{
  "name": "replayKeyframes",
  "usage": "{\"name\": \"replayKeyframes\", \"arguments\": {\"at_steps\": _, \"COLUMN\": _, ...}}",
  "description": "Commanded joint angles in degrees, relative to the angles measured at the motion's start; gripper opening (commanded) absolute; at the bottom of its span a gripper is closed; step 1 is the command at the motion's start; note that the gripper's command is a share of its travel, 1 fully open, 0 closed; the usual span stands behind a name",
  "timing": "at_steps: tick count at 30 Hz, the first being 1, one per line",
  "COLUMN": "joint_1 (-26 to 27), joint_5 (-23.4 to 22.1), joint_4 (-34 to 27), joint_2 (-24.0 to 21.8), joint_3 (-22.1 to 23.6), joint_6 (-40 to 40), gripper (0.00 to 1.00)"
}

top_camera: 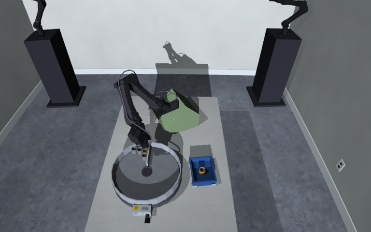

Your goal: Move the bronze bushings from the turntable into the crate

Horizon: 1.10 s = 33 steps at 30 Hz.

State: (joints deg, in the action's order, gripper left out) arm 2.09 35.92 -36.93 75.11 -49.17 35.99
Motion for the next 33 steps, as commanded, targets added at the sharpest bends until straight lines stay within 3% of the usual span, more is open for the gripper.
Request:
{"name": "replayKeyframes", "arguments": {"at_steps": 1, "joint_1": -0.4, "joint_5": -1.2, "joint_4": -1.2, "joint_2": -0.6, "joint_3": 0.5, "joint_6": 0.2, "gripper": 0.00}}
{"name": "replayKeyframes", "arguments": {"at_steps": 16, "joint_1": -1.6, "joint_5": -0.8, "joint_4": -3.0, "joint_2": -2.1, "joint_3": -1.9, "joint_6": -1.2, "gripper": 0.00}}
{"name": "replayKeyframes", "arguments": {"at_steps": 31, "joint_1": -11.1, "joint_5": 3.8, "joint_4": -20.9, "joint_2": -5.2, "joint_3": -9.9, "joint_6": -11.6, "gripper": 0.00}}
{"name": "replayKeyframes", "arguments": {"at_steps": 33, "joint_1": -11.1, "joint_5": 3.8, "joint_4": -20.9, "joint_2": -5.2, "joint_3": -9.9, "joint_6": -11.6, "gripper": 0.00}}
